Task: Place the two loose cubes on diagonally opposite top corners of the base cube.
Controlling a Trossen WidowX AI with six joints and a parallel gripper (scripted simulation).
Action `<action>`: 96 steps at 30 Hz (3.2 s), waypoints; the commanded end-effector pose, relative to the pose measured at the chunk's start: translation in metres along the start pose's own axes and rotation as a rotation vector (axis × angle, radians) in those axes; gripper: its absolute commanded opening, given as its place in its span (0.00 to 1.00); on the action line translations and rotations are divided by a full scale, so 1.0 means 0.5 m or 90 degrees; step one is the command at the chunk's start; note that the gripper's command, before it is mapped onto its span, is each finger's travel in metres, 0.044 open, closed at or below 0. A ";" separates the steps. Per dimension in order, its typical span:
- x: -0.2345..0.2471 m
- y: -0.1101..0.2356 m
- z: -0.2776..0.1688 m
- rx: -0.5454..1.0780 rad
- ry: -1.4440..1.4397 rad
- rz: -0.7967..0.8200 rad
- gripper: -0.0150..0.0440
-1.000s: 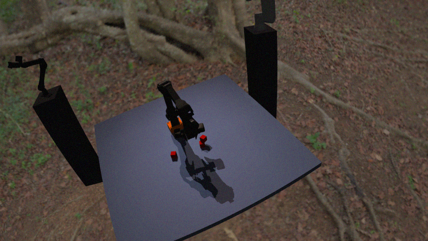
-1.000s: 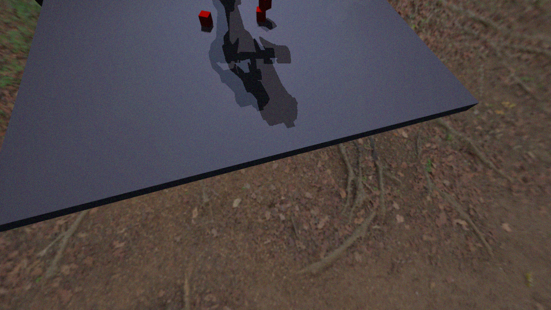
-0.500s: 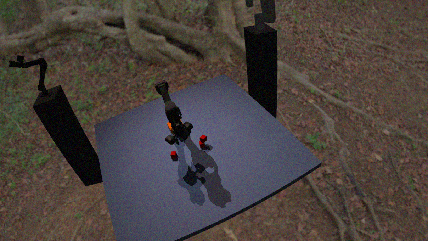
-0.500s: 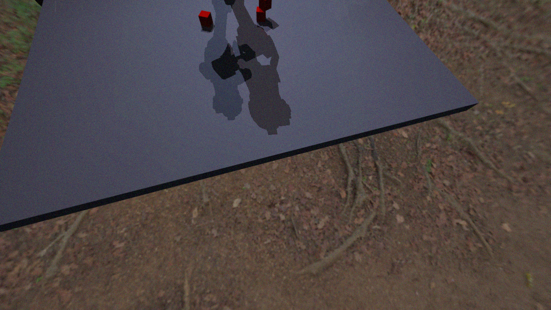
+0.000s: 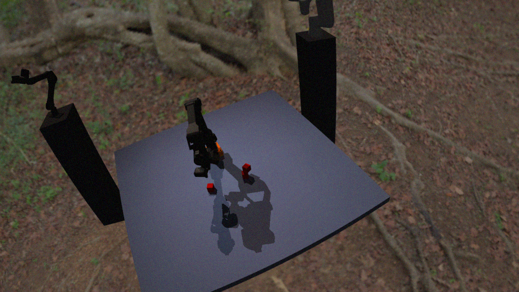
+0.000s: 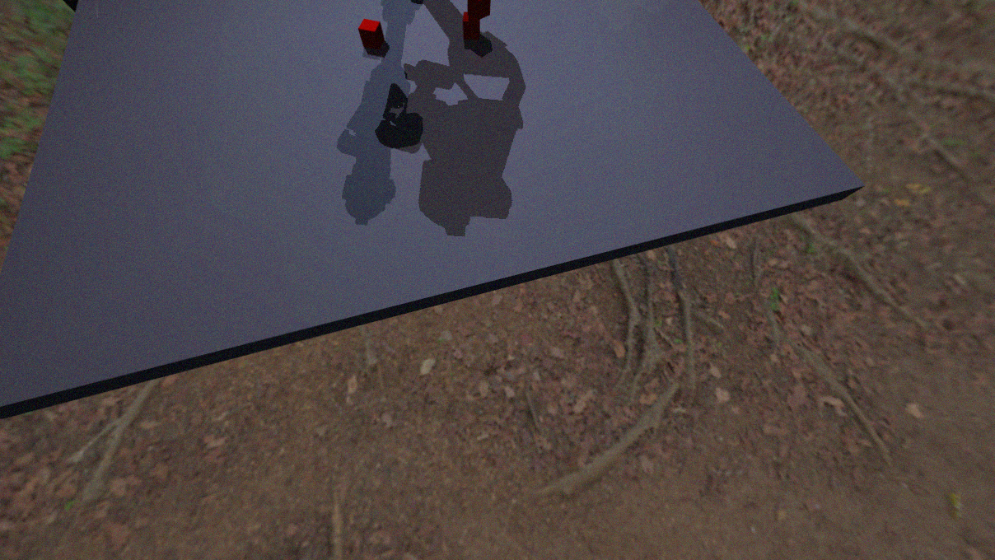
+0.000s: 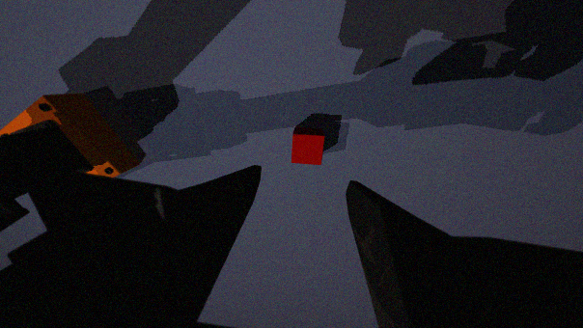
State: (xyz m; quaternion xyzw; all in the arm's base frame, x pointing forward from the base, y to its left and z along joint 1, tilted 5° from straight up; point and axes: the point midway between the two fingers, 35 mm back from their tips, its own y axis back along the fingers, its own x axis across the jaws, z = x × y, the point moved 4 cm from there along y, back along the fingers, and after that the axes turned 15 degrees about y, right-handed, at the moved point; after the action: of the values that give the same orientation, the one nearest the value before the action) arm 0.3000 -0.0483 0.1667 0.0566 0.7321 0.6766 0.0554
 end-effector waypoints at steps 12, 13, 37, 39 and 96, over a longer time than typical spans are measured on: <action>-0.006 -0.075 -0.021 0.004 0.060 -0.008 0.70; -0.005 -0.091 -0.021 0.004 0.060 -0.008 0.70; -0.004 -0.178 -0.022 0.004 0.058 -0.007 0.70; -0.004 -0.184 -0.022 0.004 0.058 -0.007 0.70; -0.004 0.012 -0.021 0.003 0.060 -0.008 0.43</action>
State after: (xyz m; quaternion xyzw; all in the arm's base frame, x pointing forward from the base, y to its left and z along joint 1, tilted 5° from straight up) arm 0.2999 -0.0588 0.1667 0.0217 0.7345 0.6780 0.0199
